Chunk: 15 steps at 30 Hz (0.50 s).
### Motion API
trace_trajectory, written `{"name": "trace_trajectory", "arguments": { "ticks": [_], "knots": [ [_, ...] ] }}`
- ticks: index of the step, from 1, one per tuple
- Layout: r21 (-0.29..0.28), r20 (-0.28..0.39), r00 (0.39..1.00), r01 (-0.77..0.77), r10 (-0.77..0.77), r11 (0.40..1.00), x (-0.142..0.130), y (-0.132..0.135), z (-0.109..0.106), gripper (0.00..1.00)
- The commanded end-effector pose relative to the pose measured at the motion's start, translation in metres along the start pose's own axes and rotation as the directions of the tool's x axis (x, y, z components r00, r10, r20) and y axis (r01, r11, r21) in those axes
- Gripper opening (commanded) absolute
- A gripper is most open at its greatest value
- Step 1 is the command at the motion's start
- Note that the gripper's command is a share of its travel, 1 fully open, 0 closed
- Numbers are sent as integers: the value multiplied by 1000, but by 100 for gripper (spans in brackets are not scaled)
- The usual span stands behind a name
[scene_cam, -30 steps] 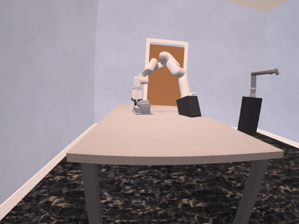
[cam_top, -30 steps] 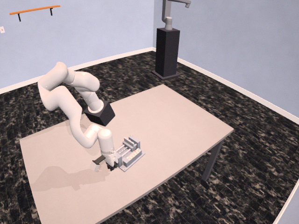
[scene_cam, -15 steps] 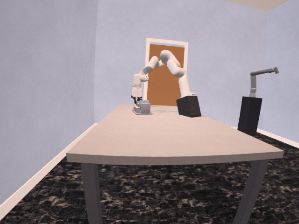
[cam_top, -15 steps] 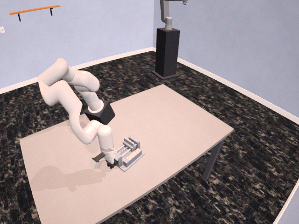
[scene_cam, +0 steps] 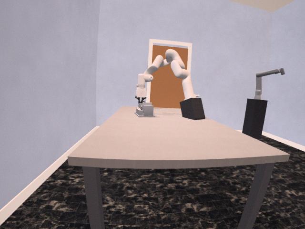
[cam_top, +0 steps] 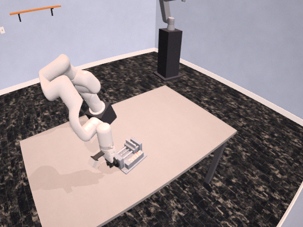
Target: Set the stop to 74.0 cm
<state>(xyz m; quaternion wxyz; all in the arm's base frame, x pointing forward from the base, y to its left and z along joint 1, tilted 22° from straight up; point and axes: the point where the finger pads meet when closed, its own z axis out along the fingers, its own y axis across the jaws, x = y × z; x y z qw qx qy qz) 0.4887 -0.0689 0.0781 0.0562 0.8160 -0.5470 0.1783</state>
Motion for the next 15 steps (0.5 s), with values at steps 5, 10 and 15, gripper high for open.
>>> {"name": "trace_trajectory", "arguments": {
  "ticks": [5,10,15],
  "knots": [
    [0,0,1000,0,0,1000,0,10,-4,6],
    [0,0,1000,0,0,1000,0,21,-4,6],
    [0,0,1000,0,0,1000,0,35,1,6]
  ]
}}
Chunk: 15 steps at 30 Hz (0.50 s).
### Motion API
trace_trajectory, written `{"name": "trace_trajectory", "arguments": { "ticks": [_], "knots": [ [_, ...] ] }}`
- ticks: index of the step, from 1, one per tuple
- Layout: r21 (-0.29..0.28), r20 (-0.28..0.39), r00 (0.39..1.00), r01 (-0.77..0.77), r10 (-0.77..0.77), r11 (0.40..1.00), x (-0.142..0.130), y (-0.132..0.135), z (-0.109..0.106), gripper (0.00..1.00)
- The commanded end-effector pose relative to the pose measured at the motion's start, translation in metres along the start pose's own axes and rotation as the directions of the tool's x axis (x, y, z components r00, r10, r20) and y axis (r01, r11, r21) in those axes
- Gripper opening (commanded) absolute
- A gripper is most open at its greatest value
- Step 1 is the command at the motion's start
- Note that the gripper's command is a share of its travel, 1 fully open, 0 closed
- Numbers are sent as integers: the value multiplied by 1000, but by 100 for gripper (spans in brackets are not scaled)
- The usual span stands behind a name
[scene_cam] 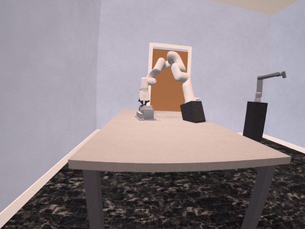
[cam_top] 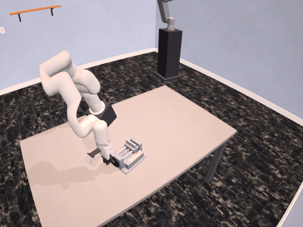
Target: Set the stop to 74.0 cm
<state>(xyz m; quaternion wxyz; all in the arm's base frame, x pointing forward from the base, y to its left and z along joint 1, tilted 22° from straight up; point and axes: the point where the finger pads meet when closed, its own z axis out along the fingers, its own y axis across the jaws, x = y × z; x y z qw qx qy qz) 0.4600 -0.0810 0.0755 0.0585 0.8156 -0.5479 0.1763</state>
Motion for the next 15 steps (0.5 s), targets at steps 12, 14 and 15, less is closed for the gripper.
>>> {"name": "trace_trajectory", "arguments": {
  "ticks": [12,14,15],
  "knots": [
    [6,-1,1000,1,-1,1000,0,14,15,6],
    [6,-1,1000,1,-1,1000,0,15,17,6],
    [6,-1,1000,1,-1,1000,0,16,18,6]
  ]
}}
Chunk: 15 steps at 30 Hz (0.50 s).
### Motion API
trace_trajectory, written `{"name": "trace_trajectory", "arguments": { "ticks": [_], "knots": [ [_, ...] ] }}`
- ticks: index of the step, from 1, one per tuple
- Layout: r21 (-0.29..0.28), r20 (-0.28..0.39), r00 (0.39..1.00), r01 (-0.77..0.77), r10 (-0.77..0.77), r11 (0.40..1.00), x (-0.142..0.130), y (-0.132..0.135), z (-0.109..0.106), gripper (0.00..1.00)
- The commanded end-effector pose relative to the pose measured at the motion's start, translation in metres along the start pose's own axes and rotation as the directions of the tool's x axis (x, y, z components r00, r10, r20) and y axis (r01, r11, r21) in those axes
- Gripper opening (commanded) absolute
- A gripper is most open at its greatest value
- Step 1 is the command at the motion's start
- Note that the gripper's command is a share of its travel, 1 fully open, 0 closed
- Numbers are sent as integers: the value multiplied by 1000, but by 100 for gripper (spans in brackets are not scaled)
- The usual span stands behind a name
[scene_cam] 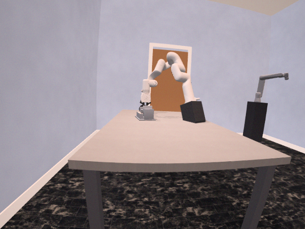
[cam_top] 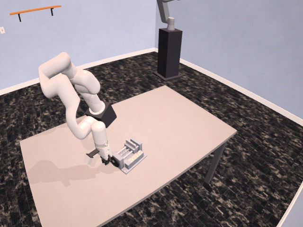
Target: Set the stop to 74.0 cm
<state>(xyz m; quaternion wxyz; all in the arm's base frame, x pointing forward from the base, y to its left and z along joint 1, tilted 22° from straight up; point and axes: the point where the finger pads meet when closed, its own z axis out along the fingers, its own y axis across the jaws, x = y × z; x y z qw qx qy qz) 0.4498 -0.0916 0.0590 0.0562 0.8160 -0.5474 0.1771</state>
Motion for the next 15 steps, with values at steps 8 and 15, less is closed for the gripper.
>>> {"name": "trace_trajectory", "arguments": {
  "ticks": [8,15],
  "knots": [
    [1,-2,1000,0,0,1000,0,2,10,6],
    [1,-2,1000,0,0,1000,0,1,20,6]
  ]
}}
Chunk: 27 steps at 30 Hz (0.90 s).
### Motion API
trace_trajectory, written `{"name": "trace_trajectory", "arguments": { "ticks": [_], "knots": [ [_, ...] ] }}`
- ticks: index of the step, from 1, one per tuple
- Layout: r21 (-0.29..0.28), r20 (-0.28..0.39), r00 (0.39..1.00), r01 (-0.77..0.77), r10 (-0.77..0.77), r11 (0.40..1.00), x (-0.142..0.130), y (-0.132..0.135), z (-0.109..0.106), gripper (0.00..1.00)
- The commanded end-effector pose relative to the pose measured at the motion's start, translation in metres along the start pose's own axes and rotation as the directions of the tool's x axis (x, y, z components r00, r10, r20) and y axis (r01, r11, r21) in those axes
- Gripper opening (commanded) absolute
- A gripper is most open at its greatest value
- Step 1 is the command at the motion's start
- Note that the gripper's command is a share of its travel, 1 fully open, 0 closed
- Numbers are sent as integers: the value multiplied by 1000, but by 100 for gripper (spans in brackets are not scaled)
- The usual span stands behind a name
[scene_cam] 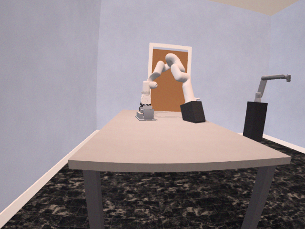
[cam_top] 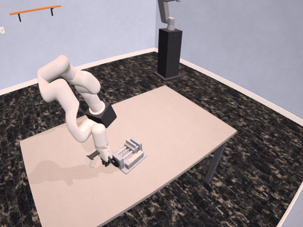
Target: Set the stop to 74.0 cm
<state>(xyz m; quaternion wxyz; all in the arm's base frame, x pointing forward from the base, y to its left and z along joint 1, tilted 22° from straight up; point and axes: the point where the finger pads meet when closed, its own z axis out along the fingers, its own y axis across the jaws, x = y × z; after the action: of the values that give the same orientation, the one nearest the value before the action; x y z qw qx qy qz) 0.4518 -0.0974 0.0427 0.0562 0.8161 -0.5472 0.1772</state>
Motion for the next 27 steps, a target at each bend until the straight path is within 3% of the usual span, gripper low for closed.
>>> {"name": "trace_trajectory", "arguments": {
  "ticks": [1,17,27],
  "knots": [
    [1,-2,1000,0,0,1000,0,-1,5,6],
    [1,-2,1000,0,0,1000,0,-22,26,6],
    [1,-2,1000,0,0,1000,0,-47,24,6]
  ]
}}
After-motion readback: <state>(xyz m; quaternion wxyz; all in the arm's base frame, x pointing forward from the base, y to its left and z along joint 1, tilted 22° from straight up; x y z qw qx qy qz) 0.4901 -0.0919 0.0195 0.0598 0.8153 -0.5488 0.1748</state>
